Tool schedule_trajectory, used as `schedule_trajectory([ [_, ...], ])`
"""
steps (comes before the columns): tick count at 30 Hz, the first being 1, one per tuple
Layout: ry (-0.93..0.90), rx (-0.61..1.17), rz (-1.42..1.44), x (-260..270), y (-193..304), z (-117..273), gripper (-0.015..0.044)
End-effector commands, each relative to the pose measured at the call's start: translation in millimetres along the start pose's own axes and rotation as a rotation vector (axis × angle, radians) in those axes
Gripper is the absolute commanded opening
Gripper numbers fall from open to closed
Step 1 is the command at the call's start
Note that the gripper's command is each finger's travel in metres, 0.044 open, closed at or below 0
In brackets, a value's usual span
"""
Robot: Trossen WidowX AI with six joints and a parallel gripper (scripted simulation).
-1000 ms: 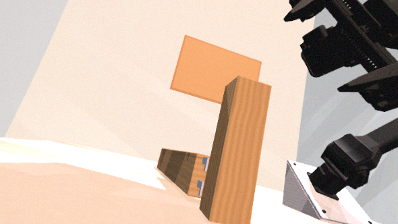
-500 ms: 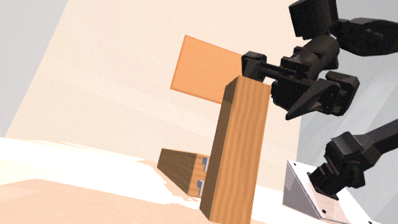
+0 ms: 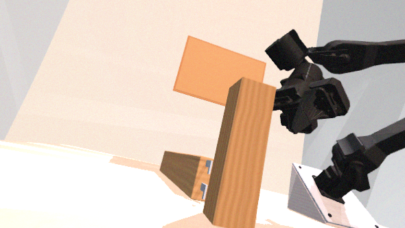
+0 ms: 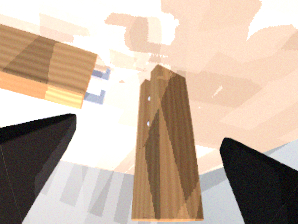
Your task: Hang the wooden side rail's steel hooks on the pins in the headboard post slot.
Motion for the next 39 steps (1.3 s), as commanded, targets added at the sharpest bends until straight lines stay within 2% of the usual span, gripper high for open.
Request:
schedule_trajectory([
  [1, 0.009, -0.002, -0.023, 0.7, -2.8, -0.7, 0.0440],
  [19, 0.013, 0.001, 0.024, 1.7, -2.6, -0.9, 0.0440],
  [39, 0.059, 0.182, 1.412, 30.8, -0.4, -6.6, 0.0440],
])
Point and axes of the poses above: the point midway between the two fingers, 35 mm back from their tips, its own z axis back along the fingers, its own x axis across the jaws, y = z × x, the point moved 5 cm from there along z, back along the fingers, and after that the axes turned 11 degrees about z, right-handed, at the moved point
